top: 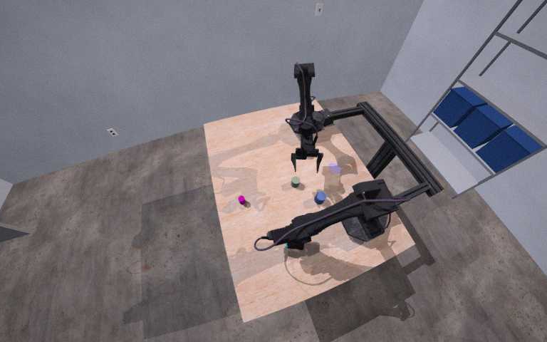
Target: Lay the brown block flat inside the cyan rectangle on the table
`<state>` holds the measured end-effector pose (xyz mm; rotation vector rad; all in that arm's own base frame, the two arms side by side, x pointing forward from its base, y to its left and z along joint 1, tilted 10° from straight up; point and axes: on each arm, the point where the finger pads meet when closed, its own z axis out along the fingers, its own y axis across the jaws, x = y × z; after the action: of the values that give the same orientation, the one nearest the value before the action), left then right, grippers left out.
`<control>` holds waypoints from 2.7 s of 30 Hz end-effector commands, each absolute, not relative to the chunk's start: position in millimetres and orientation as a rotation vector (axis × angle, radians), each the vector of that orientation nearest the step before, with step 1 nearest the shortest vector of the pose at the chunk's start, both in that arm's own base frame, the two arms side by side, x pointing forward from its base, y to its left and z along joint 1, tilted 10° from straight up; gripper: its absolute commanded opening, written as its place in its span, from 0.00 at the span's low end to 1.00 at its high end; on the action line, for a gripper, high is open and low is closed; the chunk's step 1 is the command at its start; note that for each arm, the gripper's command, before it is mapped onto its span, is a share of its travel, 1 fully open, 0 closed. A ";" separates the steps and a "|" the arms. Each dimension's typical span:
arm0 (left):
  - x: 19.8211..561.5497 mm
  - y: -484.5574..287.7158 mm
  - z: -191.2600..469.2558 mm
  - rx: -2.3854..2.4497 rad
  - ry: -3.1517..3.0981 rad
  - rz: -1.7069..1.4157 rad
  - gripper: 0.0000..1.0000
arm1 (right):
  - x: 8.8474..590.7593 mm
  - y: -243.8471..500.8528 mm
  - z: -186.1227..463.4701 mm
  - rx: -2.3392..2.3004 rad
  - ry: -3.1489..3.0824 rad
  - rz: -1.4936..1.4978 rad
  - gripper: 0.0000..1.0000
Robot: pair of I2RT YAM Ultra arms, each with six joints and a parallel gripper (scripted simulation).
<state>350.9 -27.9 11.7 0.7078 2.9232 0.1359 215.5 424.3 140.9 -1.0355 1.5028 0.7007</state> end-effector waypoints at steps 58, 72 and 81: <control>358.5 -24.1 -10.4 0.702 2.915 0.143 0.27 | 217.1 427.7 157.4 -1.015 1.451 0.720 1.00; 372.0 -35.9 11.6 0.696 2.858 0.154 0.56 | 217.1 427.7 157.4 -1.015 1.451 0.720 1.00; 369.8 -37.9 28.4 0.698 2.855 0.153 0.56 | 217.1 427.7 157.4 -1.015 1.451 0.720 1.00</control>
<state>364.1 -33.5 11.1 0.7015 2.8797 0.1506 215.5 424.3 140.9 -1.0355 1.5028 0.7007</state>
